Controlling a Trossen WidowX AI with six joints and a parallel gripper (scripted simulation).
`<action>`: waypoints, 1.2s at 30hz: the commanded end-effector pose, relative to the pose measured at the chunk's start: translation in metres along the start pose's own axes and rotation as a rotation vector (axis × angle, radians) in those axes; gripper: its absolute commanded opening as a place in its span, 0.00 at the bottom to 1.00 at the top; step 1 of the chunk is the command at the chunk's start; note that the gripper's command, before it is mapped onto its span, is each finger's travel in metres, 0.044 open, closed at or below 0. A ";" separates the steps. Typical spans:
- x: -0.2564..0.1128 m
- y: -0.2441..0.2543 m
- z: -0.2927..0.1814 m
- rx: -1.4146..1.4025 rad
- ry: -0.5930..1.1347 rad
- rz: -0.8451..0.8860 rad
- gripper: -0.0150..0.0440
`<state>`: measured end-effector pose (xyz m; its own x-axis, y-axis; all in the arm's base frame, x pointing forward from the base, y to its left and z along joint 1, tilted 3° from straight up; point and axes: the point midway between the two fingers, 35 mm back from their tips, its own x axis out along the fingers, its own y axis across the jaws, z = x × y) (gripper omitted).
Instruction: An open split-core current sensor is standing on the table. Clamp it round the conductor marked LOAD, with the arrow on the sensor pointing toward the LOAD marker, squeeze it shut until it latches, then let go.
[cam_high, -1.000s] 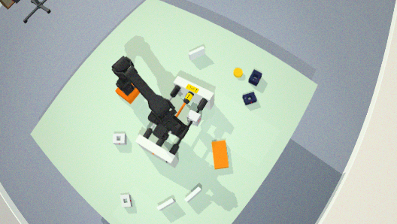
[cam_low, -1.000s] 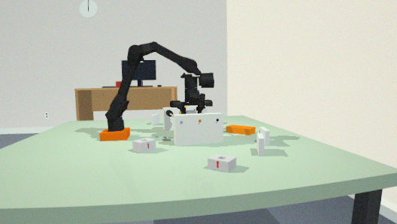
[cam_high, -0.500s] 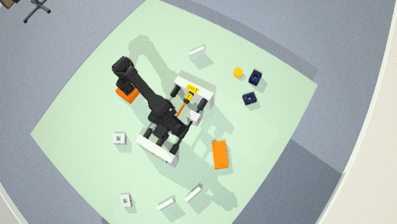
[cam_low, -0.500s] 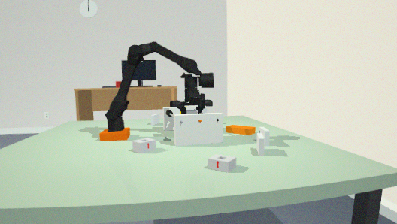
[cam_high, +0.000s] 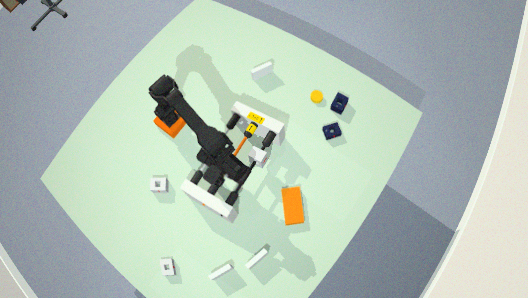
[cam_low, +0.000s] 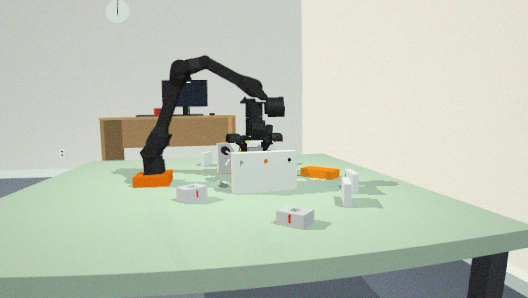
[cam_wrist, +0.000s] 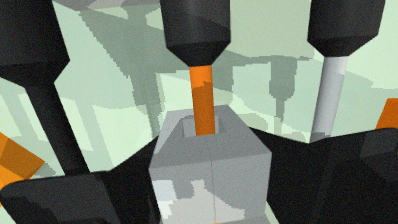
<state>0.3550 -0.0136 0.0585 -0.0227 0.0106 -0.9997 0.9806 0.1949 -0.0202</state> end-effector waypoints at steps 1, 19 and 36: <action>0.000 0.000 0.000 0.000 0.000 0.001 0.25; 0.004 -0.001 0.000 0.000 0.000 0.000 0.25; 0.001 0.000 0.000 0.000 0.000 0.002 0.69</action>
<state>0.3554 -0.0137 0.0577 -0.0198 0.0105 -0.9997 0.9807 0.1948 -0.0173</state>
